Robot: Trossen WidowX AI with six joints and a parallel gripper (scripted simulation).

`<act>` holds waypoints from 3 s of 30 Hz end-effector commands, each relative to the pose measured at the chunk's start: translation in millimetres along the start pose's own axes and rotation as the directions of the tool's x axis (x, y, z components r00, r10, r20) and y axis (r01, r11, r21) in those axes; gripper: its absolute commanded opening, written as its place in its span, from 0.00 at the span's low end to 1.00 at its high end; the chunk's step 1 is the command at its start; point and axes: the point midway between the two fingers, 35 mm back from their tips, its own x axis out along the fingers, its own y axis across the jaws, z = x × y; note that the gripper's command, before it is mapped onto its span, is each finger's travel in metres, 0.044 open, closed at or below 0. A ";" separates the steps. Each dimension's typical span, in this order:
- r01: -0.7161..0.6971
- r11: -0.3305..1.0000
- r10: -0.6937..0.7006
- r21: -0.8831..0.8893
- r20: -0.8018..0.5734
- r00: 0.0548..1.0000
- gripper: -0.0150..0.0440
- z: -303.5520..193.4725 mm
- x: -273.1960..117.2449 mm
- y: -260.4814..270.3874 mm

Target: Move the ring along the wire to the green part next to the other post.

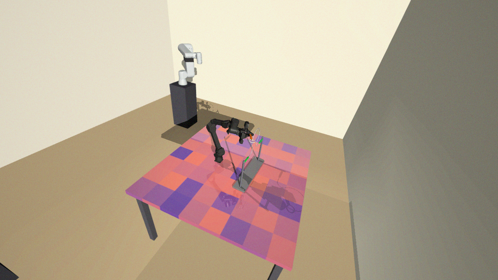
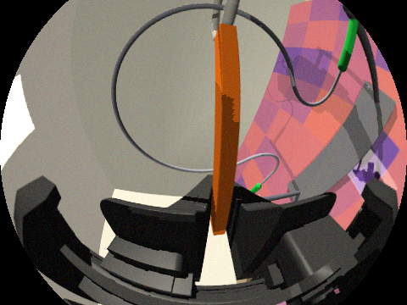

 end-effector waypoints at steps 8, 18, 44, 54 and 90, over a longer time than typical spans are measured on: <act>0.070 0.990 -0.068 -0.119 0.019 0.997 0.00 1.1 0.9 -1.6; 0.135 0.966 -0.129 -0.222 0.044 0.991 0.00 1.5 1.0 -4.7; 0.303 0.827 -0.269 -0.474 0.140 0.953 0.00 4.3 0.3 -12.6; 0.360 0.751 -0.311 -0.554 0.185 0.932 0.00 5.9 -0.4 -15.2; 0.526 0.392 -0.404 -0.755 0.372 0.836 0.00 13.8 -4.0 -22.7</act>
